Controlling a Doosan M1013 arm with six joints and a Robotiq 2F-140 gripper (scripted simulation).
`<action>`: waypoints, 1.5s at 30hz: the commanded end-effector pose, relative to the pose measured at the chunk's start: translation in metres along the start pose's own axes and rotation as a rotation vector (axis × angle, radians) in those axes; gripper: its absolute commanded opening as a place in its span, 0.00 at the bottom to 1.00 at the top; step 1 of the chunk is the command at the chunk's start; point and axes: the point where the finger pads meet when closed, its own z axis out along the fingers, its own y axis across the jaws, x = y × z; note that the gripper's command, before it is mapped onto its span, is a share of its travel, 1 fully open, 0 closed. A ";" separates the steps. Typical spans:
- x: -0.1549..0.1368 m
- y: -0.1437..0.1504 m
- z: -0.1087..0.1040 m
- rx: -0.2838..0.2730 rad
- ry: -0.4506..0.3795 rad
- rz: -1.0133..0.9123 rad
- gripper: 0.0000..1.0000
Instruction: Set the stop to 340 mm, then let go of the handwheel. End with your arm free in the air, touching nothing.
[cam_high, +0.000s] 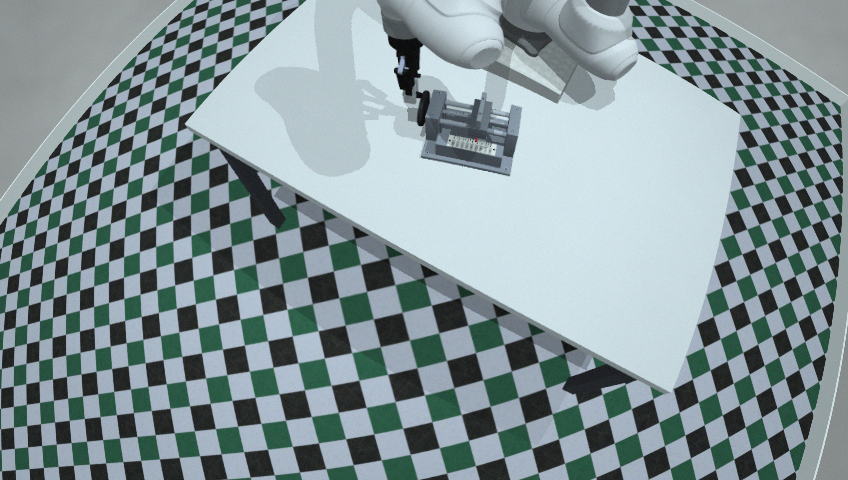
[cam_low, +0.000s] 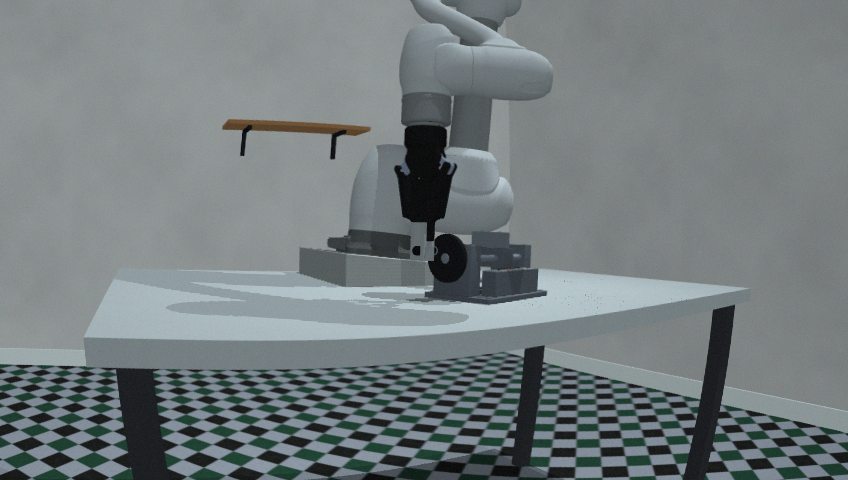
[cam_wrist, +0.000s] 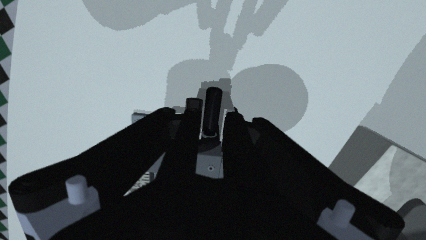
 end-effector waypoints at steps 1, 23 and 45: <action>0.000 0.000 0.001 0.000 0.000 0.000 0.04; 0.000 0.002 0.008 0.000 0.000 0.000 0.04; 0.000 0.001 0.021 0.000 0.000 0.000 0.04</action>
